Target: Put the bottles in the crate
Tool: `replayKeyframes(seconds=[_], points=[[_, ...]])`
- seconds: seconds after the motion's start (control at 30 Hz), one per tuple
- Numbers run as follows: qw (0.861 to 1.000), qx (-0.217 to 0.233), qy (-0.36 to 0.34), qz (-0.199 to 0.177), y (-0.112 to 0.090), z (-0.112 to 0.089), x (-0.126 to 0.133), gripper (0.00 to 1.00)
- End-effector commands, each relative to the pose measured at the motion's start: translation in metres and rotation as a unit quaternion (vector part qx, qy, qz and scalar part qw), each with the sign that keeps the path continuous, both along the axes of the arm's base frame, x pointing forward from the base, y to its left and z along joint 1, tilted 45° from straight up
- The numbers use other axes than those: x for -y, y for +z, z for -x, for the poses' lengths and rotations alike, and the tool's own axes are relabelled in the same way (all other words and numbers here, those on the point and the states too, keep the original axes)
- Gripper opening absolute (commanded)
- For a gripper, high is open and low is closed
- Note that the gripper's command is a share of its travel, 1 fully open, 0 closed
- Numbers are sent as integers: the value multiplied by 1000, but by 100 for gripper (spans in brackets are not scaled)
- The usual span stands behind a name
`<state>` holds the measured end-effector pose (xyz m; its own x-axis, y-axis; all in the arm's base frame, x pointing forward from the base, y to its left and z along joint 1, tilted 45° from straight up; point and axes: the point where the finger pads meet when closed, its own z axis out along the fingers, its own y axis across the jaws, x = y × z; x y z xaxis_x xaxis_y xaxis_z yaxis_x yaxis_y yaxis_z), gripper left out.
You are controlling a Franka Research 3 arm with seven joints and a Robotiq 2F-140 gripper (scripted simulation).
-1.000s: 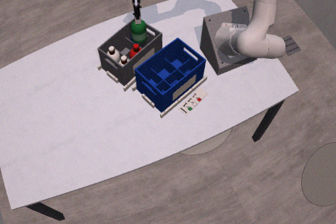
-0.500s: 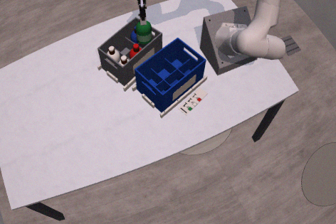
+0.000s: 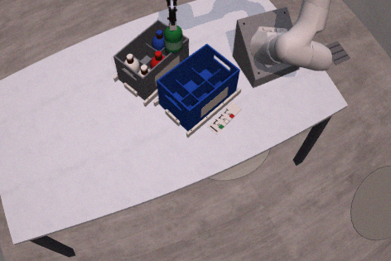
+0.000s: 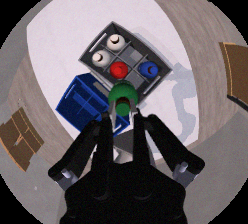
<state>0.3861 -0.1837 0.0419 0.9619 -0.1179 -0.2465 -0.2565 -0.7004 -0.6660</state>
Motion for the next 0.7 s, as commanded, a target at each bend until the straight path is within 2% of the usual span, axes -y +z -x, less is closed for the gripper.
replayKeyframes(seconds=[0.0, 0.67], points=[[1000, 0, -10, 3, 6, 2, 1, 0], [1000, 0, -10, 3, 23, 30, -13, 0]])
